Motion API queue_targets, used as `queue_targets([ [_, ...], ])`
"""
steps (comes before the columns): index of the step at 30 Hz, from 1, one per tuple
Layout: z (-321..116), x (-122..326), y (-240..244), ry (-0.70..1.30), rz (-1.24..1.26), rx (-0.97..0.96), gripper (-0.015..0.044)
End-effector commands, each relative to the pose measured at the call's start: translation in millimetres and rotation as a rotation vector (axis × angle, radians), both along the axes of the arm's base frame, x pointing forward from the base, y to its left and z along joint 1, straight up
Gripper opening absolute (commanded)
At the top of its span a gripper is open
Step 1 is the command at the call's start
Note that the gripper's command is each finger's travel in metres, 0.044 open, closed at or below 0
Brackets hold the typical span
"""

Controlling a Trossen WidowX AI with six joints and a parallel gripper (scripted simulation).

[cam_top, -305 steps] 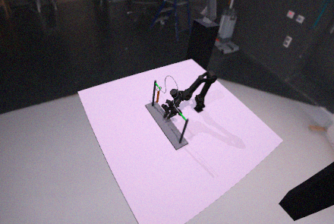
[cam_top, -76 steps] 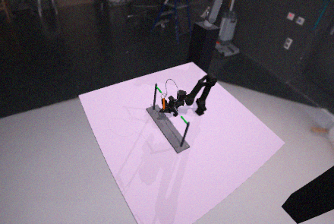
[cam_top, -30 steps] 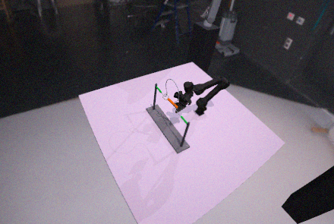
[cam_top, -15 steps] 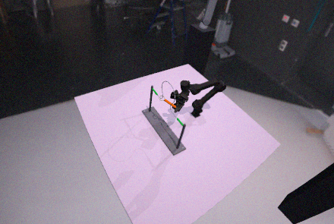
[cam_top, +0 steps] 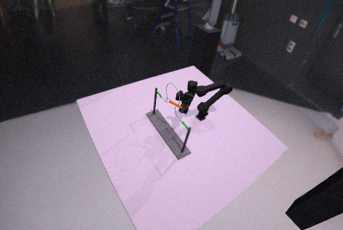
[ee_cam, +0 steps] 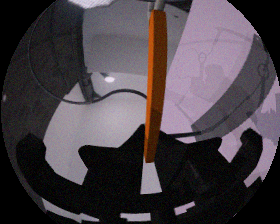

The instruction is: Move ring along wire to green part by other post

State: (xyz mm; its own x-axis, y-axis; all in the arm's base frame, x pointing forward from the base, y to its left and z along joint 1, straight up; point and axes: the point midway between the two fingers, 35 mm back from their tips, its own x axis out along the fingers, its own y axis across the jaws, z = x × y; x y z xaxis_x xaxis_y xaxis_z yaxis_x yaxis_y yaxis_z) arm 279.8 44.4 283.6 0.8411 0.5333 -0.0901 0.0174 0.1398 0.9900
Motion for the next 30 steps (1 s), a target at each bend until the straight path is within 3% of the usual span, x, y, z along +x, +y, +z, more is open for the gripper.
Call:
queue_targets([
  [1,12.1,-0.9,1.6,-0.01,0.005,0.053,-0.015],
  [30,77.9,-2.2,-8.8,0.007,0.012,0.481,-0.015],
])
